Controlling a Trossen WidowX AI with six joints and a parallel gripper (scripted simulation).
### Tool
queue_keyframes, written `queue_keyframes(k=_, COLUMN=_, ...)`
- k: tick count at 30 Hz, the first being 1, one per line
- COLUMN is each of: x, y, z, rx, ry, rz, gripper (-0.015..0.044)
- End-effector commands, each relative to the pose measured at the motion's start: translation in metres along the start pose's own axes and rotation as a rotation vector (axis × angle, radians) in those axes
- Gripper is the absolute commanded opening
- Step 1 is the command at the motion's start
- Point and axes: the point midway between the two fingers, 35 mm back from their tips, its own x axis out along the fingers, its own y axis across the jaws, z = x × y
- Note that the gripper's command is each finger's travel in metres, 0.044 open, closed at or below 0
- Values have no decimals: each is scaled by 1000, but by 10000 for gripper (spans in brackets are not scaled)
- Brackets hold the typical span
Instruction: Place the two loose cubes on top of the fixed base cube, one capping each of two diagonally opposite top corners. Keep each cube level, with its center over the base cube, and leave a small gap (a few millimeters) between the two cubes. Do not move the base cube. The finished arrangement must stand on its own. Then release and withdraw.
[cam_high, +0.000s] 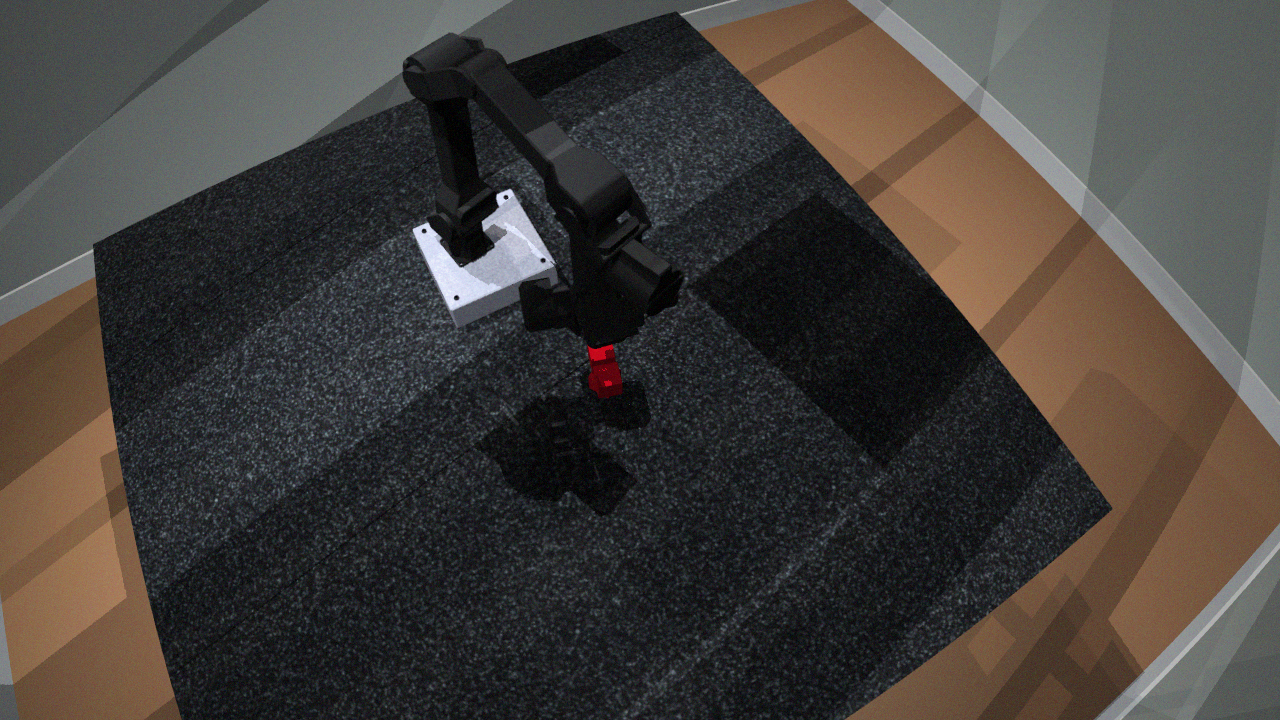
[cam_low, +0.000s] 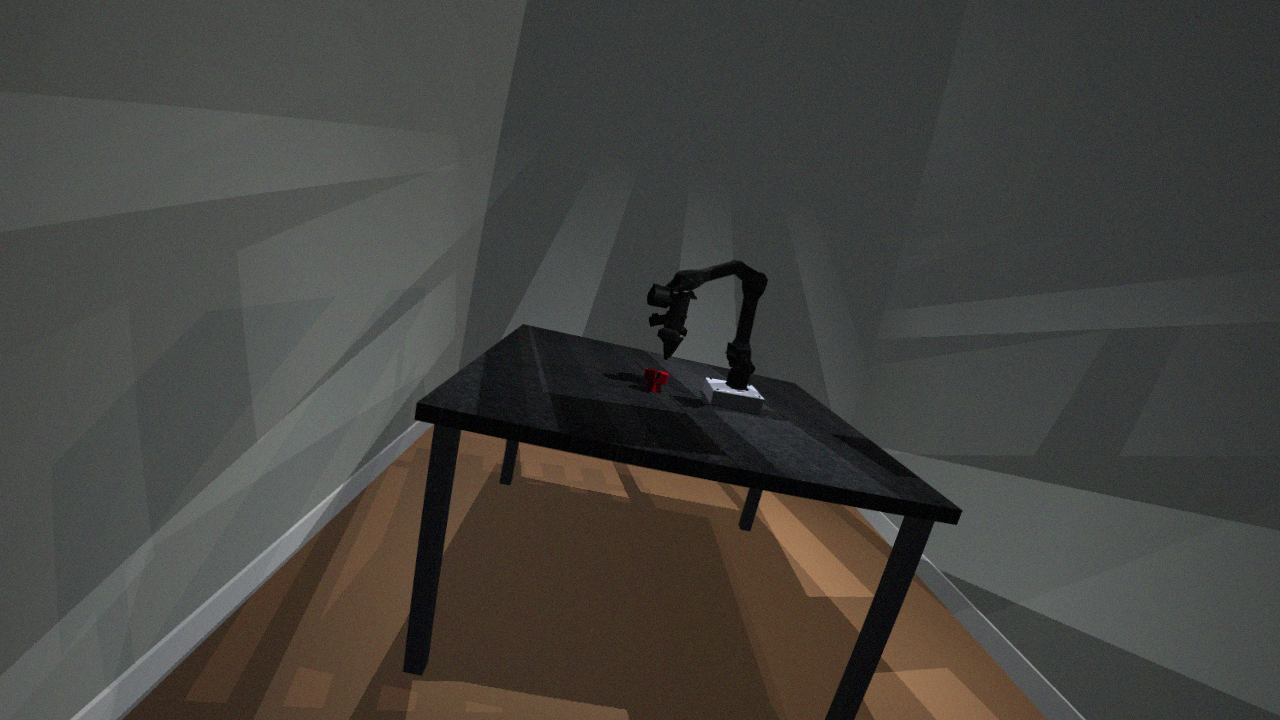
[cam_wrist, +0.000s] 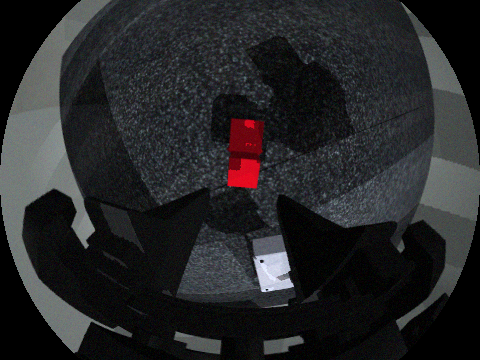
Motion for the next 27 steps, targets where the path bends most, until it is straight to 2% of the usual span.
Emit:
queue_keyframes(k=1, x=-6, y=0, z=1, rx=0, ry=-3, rz=1, gripper=336)
queue_keyframes(k=4, x=-9, y=0, z=1, rx=0, ry=-3, rz=1, gripper=400)
queue_keyframes(k=10, x=-9, y=9, z=-3, rx=0, ry=-1, rz=2, gripper=400)
queue_keyframes(k=18, x=-12, y=95, z=-59, rx=1, ry=6, rz=11, gripper=400)
queue_keyframes(k=27, x=-12, y=97, z=-61, rx=1, ry=6, rz=12, gripper=400)
